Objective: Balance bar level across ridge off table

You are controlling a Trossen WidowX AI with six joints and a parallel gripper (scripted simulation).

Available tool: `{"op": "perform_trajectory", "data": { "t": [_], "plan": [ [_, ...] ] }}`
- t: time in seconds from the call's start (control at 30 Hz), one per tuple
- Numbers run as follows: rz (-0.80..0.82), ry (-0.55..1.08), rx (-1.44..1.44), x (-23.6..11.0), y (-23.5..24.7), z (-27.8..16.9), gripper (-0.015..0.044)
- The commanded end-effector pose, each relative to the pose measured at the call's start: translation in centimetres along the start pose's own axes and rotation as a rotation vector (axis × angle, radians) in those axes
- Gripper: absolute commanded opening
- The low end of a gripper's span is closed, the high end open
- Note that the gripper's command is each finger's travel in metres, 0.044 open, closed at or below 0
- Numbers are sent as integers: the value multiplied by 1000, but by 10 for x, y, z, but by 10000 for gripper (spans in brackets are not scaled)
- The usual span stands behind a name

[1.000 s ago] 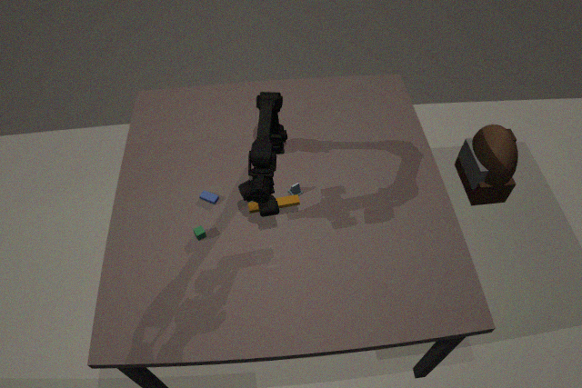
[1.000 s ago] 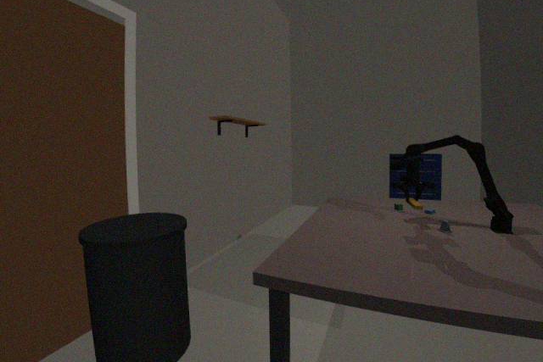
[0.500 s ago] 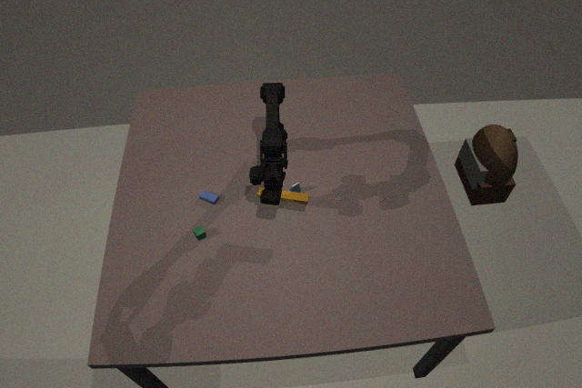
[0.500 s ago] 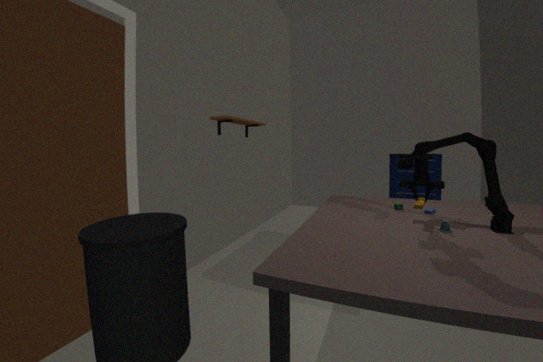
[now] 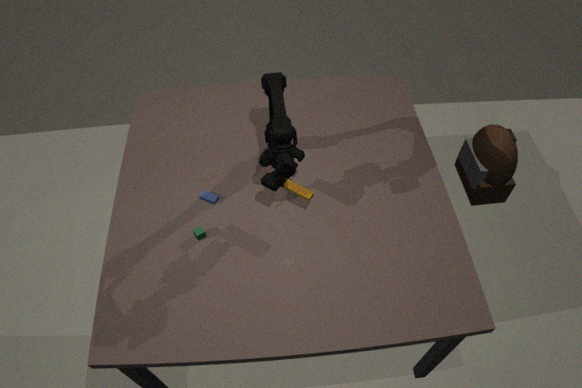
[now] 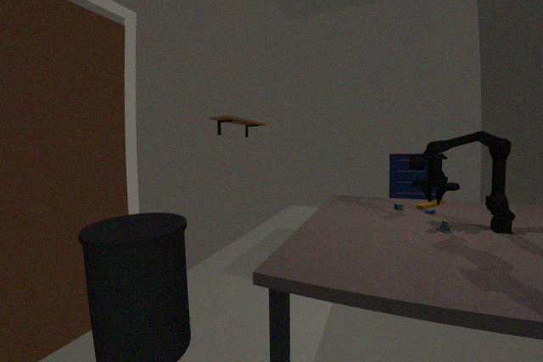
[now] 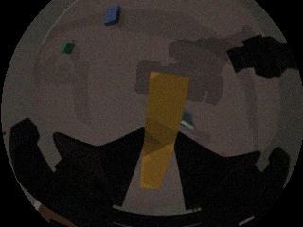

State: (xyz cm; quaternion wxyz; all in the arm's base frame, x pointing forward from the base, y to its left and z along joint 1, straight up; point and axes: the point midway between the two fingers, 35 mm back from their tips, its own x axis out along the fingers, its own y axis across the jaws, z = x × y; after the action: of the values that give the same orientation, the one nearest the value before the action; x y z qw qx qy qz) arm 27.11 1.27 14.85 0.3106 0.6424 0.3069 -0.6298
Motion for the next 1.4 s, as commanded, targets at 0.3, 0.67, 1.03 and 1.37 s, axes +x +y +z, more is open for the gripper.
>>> {"op": "perform_trajectory", "data": {
  "t": [0.3, 0.67, 1.03, 1.37],
  "plan": [
    [1, 1, 306, 4, -48, 10, 0],
    [0, 1, 389, 10, -66, 13, 0],
    [0, 1, 389, 28, -67, 13, 0],
    [-1, 1, 390, 45, -68, 13, 0]
  ]
}}
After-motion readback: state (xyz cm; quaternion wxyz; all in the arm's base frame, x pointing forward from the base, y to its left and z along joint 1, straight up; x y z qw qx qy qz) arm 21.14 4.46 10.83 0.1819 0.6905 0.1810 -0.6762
